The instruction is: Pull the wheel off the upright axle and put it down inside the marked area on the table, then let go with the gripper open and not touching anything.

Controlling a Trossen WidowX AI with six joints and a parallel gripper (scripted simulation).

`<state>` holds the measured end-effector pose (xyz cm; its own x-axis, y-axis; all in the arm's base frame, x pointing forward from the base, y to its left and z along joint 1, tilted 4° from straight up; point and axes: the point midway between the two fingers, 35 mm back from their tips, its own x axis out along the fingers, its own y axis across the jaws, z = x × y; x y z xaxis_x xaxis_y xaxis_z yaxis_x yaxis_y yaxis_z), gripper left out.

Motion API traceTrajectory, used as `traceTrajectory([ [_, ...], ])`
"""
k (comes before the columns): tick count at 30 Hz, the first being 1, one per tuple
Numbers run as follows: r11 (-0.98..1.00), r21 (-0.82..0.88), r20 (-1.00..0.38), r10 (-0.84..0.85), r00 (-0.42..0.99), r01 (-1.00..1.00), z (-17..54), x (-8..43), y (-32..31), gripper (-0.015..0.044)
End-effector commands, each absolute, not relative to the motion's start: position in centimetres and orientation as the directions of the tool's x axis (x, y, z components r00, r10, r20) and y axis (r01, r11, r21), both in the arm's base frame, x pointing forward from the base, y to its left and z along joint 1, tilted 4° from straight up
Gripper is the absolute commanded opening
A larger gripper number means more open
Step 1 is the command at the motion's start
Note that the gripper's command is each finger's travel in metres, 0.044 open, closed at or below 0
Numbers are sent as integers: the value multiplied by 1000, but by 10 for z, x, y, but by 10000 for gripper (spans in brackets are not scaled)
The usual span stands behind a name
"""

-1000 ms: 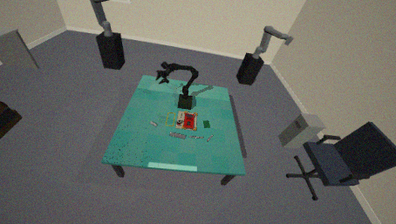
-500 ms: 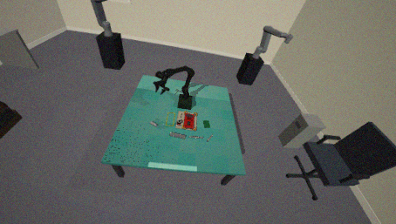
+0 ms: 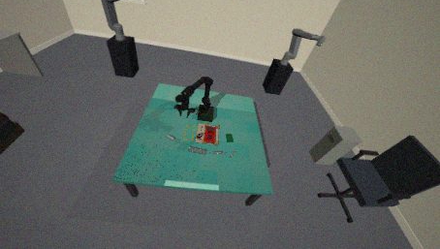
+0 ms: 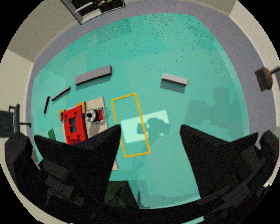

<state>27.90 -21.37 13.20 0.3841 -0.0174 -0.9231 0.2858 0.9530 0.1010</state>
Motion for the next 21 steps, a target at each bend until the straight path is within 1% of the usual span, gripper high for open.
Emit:
traceTrajectory([
  [1, 968, 108, -943, 27, 330, 228, 120, 299, -187, 300],
  [9, 985, 97, -983, 72, 167, 146, 86, 335, -126, 300],
  [17, 998, 40, -999, 40, -2, 55, 50, 355, -58, 300],
  [21, 999, 26, -999, 27, -29, 36, 44, 357, -46, 300],
])
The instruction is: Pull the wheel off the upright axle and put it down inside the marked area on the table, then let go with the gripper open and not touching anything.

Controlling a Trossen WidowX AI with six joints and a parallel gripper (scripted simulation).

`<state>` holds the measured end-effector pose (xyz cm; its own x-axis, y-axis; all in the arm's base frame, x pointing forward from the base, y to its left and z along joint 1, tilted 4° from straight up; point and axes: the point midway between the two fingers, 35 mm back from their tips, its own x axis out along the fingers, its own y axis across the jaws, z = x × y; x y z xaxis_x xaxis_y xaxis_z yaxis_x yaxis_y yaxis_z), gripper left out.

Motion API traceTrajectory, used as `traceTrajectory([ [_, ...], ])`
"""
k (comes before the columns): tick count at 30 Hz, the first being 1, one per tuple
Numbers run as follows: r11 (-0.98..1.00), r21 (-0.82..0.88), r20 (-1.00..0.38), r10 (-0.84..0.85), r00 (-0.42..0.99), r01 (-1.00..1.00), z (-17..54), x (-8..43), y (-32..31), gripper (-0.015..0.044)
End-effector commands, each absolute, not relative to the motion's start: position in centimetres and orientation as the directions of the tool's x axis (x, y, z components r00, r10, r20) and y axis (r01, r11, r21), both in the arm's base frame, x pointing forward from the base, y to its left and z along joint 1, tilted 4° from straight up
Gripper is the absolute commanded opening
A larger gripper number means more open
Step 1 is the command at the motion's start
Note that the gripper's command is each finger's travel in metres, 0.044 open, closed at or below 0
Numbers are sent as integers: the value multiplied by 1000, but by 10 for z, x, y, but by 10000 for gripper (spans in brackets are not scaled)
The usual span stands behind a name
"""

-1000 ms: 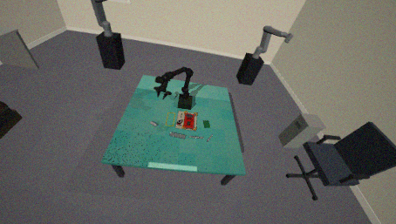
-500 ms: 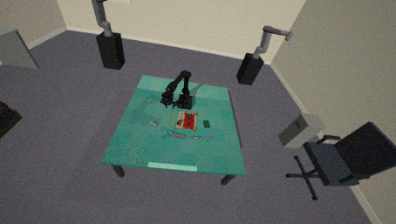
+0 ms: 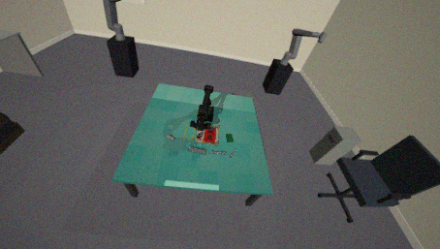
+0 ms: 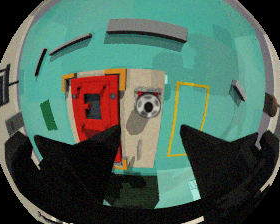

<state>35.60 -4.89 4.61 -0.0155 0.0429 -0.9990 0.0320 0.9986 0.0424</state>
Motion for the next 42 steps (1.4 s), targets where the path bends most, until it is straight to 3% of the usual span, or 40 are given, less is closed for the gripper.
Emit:
traceTrajectory([
  [1, 999, 26, -999, 27, -29, 36, 44, 358, -47, 300],
  [22, 999, 26, -999, 27, -29, 36, -31, 359, -46, 300],
  [26, 999, 30, -999, 31, -42, 33, -28, 357, -46, 195],
  [34, 999, 30, -999, 31, -42, 33, -28, 357, -46, 142],
  [39, 999, 30, -999, 31, -42, 33, -28, 357, -46, 10],
  [42, 999, 30, -999, 31, -41, 33, -27, 357, -46, 0],
])
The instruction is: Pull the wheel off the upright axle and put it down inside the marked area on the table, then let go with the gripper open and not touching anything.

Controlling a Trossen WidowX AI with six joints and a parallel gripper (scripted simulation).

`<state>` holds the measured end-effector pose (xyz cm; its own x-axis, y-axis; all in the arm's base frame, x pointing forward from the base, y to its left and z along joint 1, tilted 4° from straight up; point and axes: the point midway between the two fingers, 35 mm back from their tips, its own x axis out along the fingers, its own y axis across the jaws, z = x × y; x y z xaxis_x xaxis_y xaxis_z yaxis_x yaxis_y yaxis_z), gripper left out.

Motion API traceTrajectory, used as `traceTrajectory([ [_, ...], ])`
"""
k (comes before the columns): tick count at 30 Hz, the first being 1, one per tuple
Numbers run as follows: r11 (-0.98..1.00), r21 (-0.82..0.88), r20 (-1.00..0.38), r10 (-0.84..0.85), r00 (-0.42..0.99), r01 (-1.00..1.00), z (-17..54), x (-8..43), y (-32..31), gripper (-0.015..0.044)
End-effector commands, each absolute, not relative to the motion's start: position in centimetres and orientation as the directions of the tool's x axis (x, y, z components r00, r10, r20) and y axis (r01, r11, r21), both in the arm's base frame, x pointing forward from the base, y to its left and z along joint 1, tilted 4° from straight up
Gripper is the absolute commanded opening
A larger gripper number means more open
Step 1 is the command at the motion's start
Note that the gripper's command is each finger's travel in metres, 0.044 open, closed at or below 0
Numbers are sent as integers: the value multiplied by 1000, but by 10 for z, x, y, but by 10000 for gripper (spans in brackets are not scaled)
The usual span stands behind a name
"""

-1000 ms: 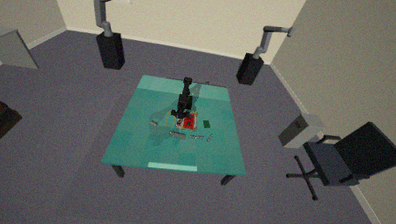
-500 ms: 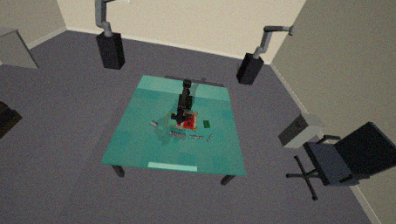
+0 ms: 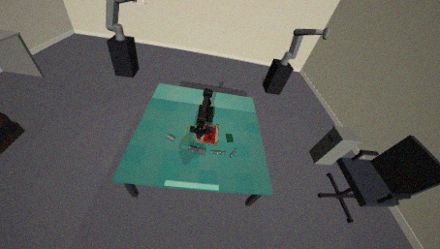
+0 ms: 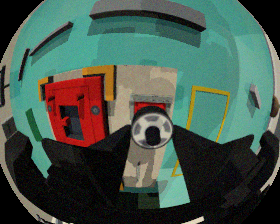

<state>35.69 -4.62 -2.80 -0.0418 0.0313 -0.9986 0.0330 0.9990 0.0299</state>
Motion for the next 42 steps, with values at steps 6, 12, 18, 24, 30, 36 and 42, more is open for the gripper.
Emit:
traceTrajectory([
  [6, 999, 29, -999, 31, -41, 34, -25, 357, -47, 0],
  [12, 999, 29, -999, 31, -40, 34, -23, 357, -47, 0],
  [18, 999, 29, -999, 30, -39, 34, -21, 358, -47, 0],
  [24, 999, 29, -999, 30, -39, 34, -19, 358, -47, 0],
  [30, 999, 29, -999, 30, -38, 34, -17, 358, -47, 0],
  [36, 999, 28, -999, 30, -37, 34, -15, 358, -47, 0],
  [42, 999, 28, -999, 29, -36, 35, -13, 358, -47, 0],
])
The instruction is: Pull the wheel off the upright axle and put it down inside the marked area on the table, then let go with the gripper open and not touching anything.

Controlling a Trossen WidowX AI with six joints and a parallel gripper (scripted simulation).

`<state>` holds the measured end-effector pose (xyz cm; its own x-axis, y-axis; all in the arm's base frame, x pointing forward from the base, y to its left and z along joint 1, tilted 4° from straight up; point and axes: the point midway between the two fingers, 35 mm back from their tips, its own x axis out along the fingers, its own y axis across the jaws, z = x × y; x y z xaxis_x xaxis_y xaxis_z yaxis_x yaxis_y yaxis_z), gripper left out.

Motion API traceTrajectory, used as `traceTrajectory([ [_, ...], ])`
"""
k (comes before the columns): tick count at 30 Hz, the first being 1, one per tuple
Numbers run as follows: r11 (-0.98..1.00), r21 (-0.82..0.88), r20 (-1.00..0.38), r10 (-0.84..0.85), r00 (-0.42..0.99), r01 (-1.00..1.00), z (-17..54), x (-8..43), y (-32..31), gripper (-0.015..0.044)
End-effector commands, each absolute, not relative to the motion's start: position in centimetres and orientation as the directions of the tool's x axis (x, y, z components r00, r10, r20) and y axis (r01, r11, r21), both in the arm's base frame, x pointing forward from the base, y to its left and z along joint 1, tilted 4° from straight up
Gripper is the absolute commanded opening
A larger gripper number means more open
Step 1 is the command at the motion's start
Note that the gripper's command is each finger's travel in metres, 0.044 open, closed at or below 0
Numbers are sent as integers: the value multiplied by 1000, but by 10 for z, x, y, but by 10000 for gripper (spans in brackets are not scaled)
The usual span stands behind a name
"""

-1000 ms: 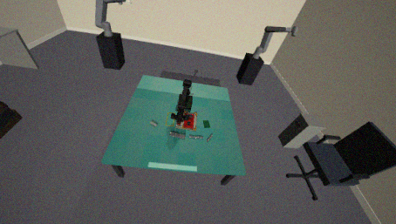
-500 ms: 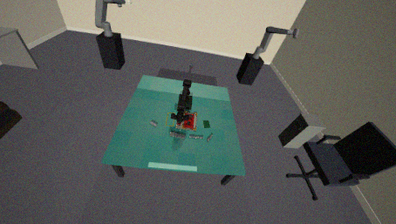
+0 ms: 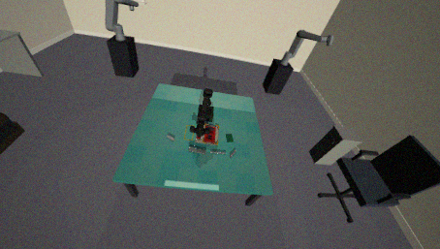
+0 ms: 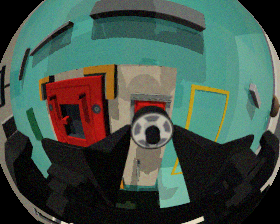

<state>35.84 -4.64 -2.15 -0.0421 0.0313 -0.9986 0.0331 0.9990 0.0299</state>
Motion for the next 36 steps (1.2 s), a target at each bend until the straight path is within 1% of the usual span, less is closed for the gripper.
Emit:
traceTrajectory([
  [1, 999, 28, -999, 29, -36, 35, -13, 358, -47, 0],
  [36, 999, 27, -999, 28, -32, 35, -1, 359, -47, 0],
])
